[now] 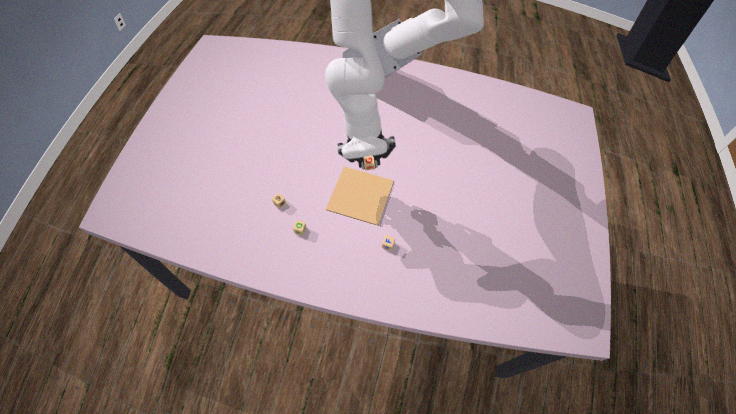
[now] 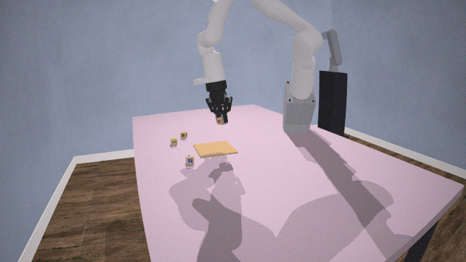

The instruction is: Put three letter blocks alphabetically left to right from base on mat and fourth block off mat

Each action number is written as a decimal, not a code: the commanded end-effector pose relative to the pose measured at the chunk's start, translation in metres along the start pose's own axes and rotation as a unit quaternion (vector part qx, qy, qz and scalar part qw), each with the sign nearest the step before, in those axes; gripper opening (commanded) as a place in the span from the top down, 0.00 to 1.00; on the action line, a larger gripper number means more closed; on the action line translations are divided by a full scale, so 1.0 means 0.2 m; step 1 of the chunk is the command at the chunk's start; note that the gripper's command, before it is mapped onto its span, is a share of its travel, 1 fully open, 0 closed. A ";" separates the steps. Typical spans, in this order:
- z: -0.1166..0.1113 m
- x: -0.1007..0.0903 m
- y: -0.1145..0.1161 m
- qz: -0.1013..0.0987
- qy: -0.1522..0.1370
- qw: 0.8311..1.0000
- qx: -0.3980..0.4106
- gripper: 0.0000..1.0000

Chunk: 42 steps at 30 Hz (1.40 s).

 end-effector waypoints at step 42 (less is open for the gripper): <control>-0.01 -0.06 0.27 0.070 -0.005 0.824 -0.561 0.79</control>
Point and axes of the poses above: the point where the finger pads meet when closed, its own x axis out along the fingers, its own y axis across the jaws, z = x × y, the point moved 1 cm from there along -x, back along the fingers, and after that the axes turned 4 degrees about -x, right-handed, at the moved point
